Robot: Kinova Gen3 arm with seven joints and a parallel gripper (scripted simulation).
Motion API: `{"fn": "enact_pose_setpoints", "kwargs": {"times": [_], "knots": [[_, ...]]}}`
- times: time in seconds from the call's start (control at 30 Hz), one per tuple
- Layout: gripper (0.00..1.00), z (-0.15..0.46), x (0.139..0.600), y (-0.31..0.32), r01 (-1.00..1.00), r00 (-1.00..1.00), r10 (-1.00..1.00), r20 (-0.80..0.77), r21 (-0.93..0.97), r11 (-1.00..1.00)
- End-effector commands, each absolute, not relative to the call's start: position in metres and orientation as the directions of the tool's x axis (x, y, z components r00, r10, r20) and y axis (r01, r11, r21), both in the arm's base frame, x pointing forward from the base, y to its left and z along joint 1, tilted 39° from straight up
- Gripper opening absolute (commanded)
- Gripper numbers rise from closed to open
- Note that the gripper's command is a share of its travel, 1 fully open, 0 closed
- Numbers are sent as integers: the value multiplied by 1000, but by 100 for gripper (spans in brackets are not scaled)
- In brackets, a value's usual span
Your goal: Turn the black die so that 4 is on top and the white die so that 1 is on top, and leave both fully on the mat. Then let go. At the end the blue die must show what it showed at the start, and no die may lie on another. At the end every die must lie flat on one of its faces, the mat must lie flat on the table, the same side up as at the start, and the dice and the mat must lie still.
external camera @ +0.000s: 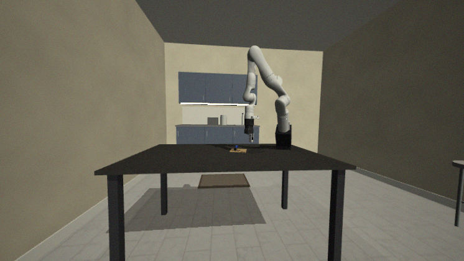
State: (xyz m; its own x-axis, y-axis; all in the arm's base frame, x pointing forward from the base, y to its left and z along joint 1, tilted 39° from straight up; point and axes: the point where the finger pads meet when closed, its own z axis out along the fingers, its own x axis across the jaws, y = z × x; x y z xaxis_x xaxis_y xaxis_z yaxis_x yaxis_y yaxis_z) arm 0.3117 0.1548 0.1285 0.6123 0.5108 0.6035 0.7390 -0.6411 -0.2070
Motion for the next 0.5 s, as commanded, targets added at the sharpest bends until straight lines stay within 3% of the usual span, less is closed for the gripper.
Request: {"fn": "enact_pose_setpoints", "kwargs": {"times": [0.0,0.23,0.47], "knots": [[40,129,310,158,670,688,440,577,-273,-690],[40,130,312,164,287,917,79,391,-508,-812],[40,129,316,163,-36,960,-197,201,-607,-794]]}}
